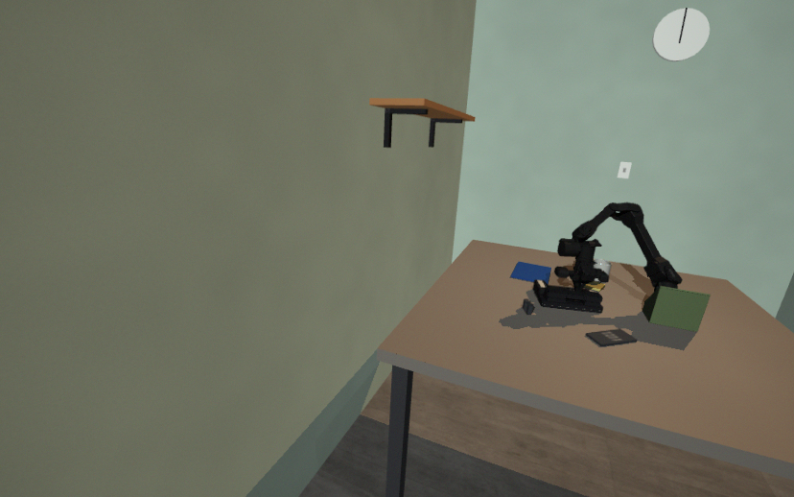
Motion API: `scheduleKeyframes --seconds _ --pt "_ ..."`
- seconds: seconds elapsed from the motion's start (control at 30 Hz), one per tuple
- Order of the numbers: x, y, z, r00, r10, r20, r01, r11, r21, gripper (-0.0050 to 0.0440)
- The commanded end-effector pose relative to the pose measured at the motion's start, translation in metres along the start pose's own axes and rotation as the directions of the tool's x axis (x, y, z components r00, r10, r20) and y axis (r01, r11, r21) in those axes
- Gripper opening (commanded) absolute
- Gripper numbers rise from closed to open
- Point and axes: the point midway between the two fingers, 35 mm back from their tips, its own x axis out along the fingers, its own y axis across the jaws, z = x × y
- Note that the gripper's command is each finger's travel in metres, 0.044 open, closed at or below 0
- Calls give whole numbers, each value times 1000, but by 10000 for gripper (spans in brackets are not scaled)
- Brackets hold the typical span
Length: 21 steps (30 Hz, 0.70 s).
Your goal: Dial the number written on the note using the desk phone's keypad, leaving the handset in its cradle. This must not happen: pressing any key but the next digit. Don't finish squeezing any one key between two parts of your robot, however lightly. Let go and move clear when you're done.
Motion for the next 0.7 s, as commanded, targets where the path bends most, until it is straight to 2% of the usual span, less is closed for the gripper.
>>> scheduleKeyframes --seconds 0.0,0.57,0.67 --pt "1 0 0 1000 1 -4 -1 1000 -4 -50" --pt "1 0 0 1000 1 -4 -1 1000 -4 -50" --pt "-11 0 0 1000 0 -3 0 1000 -4 -50"
